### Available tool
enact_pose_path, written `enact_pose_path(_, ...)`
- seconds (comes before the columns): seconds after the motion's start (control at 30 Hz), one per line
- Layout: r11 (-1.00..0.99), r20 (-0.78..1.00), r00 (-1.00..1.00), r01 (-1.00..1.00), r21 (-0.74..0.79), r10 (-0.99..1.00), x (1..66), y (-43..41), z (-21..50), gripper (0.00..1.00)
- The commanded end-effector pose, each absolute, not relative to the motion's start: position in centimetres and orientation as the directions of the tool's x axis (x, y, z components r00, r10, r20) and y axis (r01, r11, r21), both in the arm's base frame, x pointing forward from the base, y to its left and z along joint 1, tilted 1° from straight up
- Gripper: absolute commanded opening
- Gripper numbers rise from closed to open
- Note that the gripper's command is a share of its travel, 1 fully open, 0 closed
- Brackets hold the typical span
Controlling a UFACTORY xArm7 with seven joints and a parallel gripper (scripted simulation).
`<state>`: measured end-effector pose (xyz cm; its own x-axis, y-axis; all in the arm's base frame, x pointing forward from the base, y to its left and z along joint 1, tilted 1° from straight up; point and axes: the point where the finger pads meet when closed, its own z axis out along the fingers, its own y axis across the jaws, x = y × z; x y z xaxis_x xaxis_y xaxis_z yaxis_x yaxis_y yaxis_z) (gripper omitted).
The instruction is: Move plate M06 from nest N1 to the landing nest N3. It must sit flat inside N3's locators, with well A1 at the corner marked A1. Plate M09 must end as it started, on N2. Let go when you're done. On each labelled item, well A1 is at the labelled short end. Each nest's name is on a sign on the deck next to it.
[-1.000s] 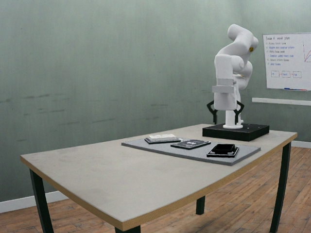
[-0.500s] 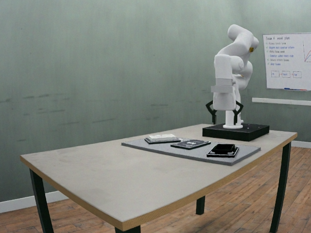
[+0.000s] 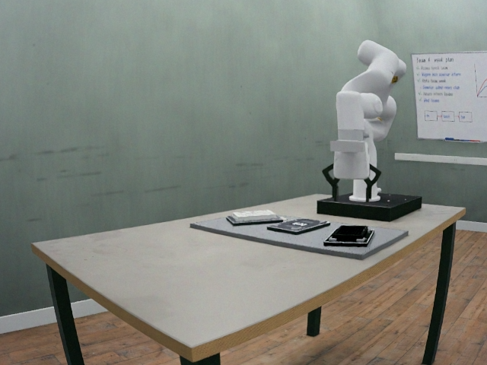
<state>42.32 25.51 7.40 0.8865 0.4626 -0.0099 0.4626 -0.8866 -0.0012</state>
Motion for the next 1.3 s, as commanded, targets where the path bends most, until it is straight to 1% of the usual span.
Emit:
enact_pose_path(0.0, -0.887, -0.006, 0.887, 0.462, -0.002, 0.462, 42.4, 25.6, 6.7, 1.0)
enact_pose_path(1.27, -0.887, -0.006, 0.887, 0.462, -0.002, 0.462, 42.4, 25.6, 1.1, 1.0)
